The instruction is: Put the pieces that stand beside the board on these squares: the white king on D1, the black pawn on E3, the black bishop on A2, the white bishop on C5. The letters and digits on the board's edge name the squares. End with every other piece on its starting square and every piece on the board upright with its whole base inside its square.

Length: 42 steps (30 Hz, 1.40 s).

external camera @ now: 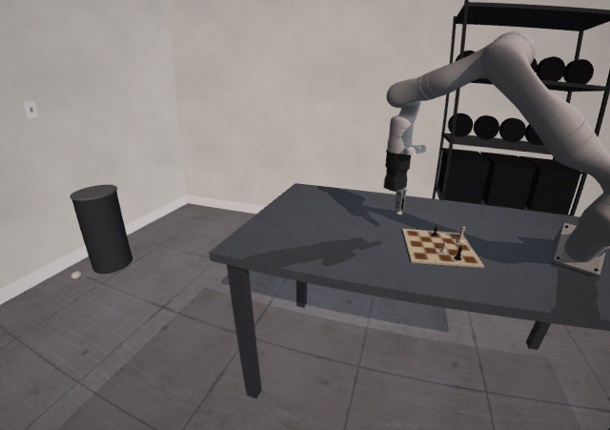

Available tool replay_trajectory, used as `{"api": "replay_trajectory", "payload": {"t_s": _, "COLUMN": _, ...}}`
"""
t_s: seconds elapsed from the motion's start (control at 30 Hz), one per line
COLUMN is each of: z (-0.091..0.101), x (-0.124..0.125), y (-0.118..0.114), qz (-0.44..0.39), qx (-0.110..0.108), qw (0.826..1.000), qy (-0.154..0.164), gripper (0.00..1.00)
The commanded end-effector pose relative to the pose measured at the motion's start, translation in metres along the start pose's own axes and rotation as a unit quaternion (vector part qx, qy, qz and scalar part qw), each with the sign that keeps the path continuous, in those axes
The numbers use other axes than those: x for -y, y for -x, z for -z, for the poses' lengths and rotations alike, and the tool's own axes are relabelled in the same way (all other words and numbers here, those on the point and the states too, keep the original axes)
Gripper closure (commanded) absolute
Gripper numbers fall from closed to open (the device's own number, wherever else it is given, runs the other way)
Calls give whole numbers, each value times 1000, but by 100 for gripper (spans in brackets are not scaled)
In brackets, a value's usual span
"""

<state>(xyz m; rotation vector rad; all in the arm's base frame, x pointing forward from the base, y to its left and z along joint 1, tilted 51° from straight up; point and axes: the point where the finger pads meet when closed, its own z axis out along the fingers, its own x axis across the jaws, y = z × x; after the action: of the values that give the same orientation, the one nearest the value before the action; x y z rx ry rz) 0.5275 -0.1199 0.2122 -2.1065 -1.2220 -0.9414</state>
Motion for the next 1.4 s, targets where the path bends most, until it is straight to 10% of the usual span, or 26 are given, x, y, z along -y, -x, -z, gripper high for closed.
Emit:
{"api": "replay_trajectory", "payload": {"t_s": 0.0, "z": 4, "x": 0, "y": 2, "qz": -5, "qx": 2, "qw": 1000, "qy": 1, "gripper": 100}}
{"api": "replay_trajectory", "payload": {"t_s": 0.63, "z": 5, "x": 2, "y": 3, "qz": -6, "qx": 2, "qw": 1000, "qy": 1, "gripper": 100}}
{"api": "replay_trajectory", "payload": {"t_s": 1.0, "z": 11, "x": 69, "y": 13, "qz": -38, "qx": 1, "qw": 999, "qy": 2, "gripper": 100}}
{"api": "replay_trajectory", "payload": {"t_s": 1.37, "z": 11, "x": 72, "y": 13, "qz": -39, "qx": 1, "qw": 999, "qy": 2, "gripper": 100}}
